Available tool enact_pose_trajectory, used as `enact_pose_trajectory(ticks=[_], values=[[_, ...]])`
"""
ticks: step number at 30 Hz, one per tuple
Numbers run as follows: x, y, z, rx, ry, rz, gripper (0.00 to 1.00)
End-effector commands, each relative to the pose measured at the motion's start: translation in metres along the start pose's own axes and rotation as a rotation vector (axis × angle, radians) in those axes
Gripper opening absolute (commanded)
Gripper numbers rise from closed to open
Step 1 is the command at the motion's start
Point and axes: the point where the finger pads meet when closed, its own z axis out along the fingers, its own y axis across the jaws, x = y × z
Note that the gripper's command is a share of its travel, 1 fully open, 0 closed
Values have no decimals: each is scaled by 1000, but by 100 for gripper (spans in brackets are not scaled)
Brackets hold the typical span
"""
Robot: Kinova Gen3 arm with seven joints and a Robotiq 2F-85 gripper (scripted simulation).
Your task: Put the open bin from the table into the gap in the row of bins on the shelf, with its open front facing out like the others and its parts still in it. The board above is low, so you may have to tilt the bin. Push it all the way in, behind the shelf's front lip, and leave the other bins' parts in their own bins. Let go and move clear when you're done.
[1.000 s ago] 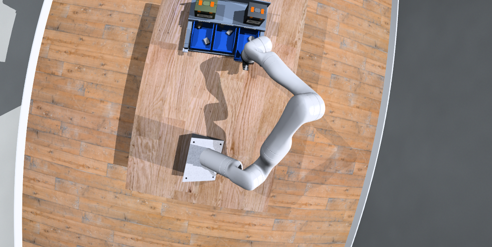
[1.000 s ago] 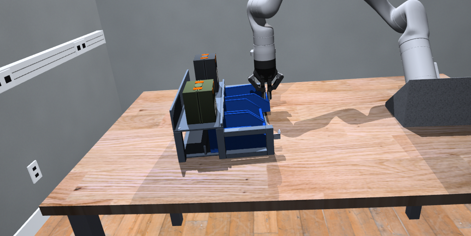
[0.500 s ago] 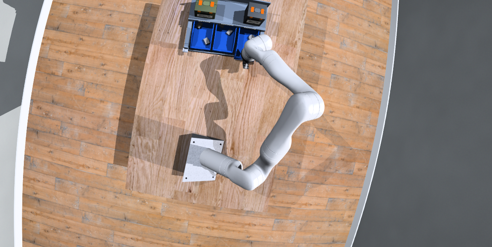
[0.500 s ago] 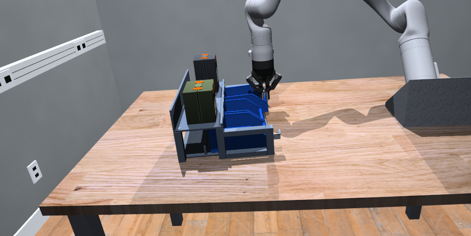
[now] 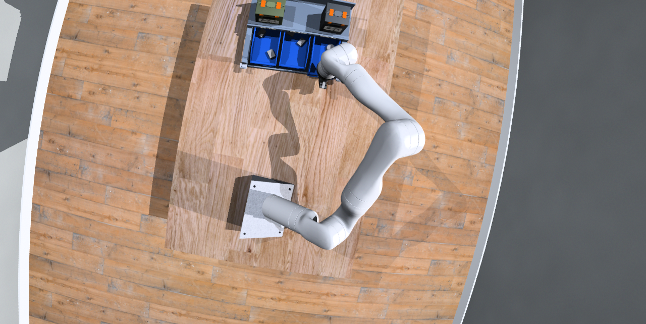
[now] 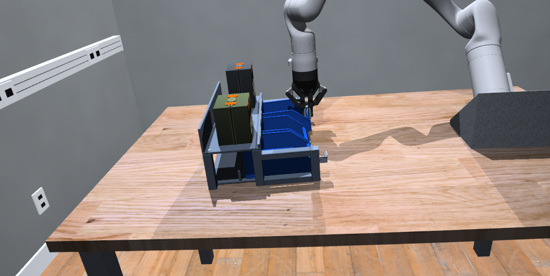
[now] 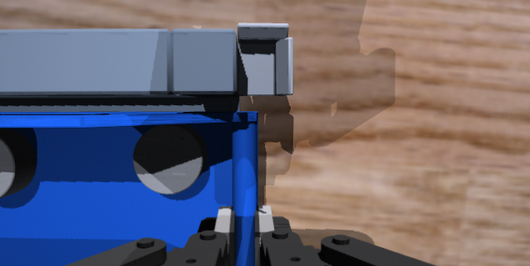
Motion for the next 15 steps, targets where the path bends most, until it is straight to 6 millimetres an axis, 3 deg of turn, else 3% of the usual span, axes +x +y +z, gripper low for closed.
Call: enact_pose_trajectory(ticks=[1,15], values=[[-1,-8,-4,7,-2,0,10],[-1,-11,-3,5,-2,0,10]])
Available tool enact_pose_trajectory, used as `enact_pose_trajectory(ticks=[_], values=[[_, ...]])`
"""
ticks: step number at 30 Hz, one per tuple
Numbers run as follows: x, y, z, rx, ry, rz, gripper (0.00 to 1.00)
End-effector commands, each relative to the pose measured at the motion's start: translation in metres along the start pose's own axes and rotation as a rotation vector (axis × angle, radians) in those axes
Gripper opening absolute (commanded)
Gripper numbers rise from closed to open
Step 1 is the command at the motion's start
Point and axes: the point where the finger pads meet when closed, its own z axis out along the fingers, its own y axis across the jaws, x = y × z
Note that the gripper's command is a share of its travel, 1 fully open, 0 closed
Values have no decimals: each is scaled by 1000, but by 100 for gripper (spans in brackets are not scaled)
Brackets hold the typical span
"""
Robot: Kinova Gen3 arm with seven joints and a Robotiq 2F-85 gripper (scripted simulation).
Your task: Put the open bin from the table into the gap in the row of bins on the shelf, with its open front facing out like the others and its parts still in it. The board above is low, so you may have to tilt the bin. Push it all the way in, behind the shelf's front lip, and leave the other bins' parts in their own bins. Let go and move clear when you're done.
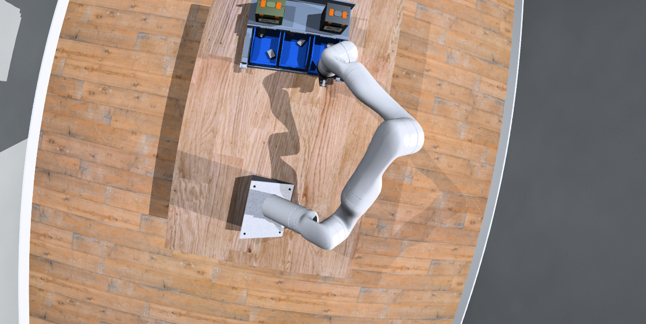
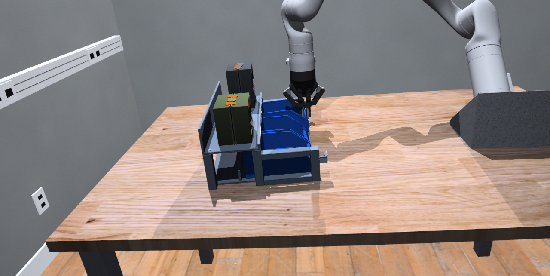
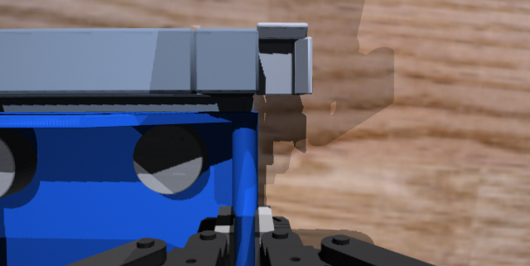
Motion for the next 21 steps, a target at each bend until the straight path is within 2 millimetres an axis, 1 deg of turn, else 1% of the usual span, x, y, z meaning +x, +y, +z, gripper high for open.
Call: enact_pose_trajectory(ticks=[1,3,15,21], values=[[-1,-6,-3,5,-1,0,10],[-1,-10,-4,6,-2,0,10],[-1,-10,-4,6,-2,0,10],[-2,-15,-6,6,-2,0,10]])
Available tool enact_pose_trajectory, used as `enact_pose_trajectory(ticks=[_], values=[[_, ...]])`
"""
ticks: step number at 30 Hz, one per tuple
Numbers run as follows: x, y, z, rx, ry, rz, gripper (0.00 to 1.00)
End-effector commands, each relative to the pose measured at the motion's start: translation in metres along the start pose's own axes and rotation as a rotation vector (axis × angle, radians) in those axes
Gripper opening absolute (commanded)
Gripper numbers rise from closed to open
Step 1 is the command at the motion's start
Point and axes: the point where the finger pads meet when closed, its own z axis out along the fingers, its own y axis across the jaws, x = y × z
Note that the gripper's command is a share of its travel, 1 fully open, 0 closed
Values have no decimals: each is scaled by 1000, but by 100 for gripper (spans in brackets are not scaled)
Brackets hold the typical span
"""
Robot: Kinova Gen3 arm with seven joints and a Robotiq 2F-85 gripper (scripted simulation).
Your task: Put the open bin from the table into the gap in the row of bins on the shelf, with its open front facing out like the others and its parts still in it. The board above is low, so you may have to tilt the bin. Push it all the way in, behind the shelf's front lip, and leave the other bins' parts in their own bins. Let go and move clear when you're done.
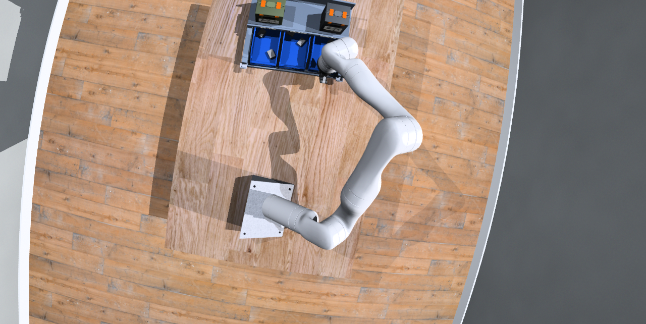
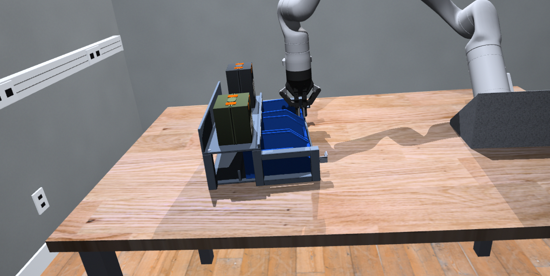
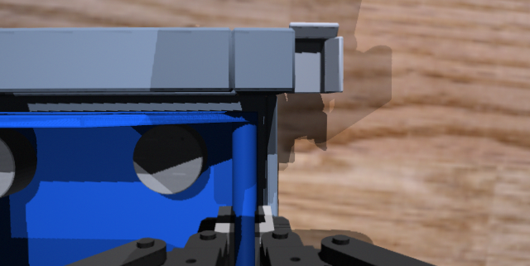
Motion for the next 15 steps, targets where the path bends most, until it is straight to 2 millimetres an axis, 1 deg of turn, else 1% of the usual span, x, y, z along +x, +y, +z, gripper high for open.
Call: enact_pose_trajectory(ticks=[1,11,15], values=[[-1,-3,-3,6,-2,0,10],[-1,-3,-3,6,-2,0,10],[-1,-2,4,5,-1,0,10]])
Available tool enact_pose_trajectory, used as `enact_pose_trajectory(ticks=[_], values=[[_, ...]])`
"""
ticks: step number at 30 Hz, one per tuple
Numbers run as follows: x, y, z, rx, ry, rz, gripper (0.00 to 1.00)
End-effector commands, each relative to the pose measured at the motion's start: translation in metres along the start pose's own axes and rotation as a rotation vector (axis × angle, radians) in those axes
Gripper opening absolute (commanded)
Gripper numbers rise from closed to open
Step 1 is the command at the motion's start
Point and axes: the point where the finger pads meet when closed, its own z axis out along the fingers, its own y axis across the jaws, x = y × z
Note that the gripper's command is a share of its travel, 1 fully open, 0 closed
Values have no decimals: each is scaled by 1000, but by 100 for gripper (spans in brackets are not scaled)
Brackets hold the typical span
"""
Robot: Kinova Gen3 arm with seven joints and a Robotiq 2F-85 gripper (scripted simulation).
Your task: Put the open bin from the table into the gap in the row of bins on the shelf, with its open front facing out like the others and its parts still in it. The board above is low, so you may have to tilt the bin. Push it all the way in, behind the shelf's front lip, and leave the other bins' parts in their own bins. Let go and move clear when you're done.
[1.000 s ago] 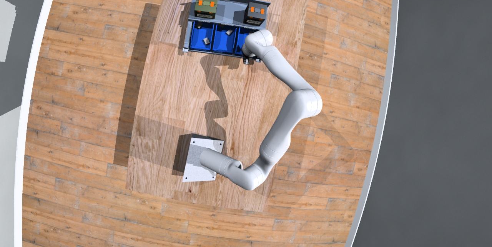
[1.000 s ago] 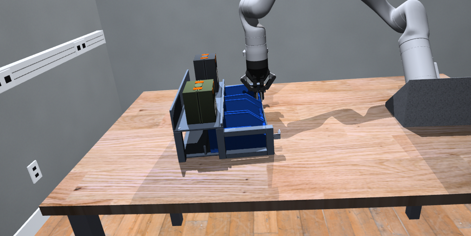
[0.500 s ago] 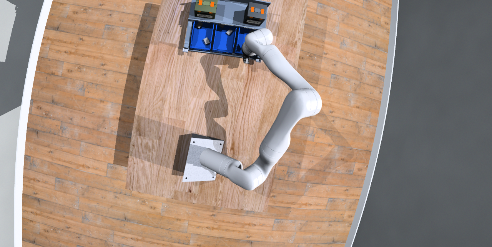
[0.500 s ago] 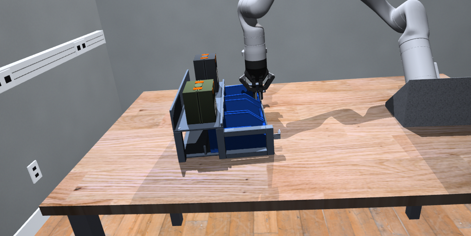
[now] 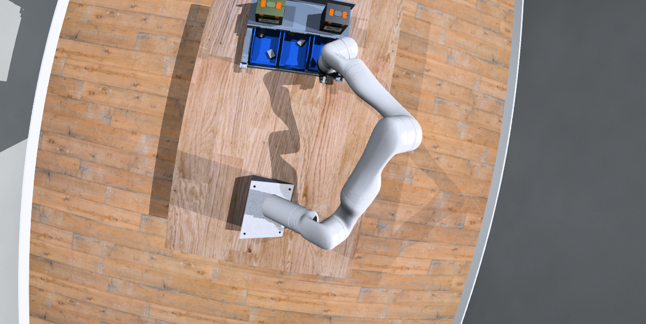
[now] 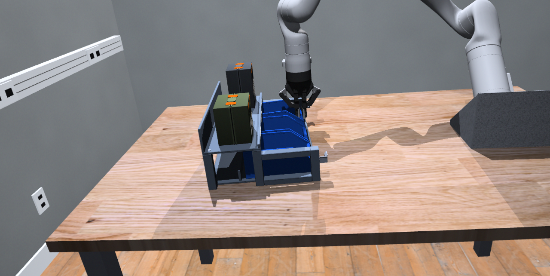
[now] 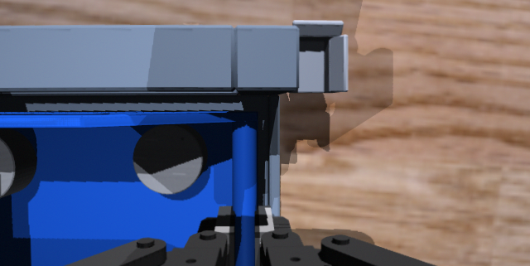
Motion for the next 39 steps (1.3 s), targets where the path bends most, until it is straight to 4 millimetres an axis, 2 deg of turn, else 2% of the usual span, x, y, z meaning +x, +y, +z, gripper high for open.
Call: enact_pose_trajectory(ticks=[1,30,31,39], values=[[0,-1,3,6,-1,0,10],[0,-1,9,6,-1,0,10],[0,-1,9,6,-1,0,100],[0,-1,9,6,-1,0,100]])
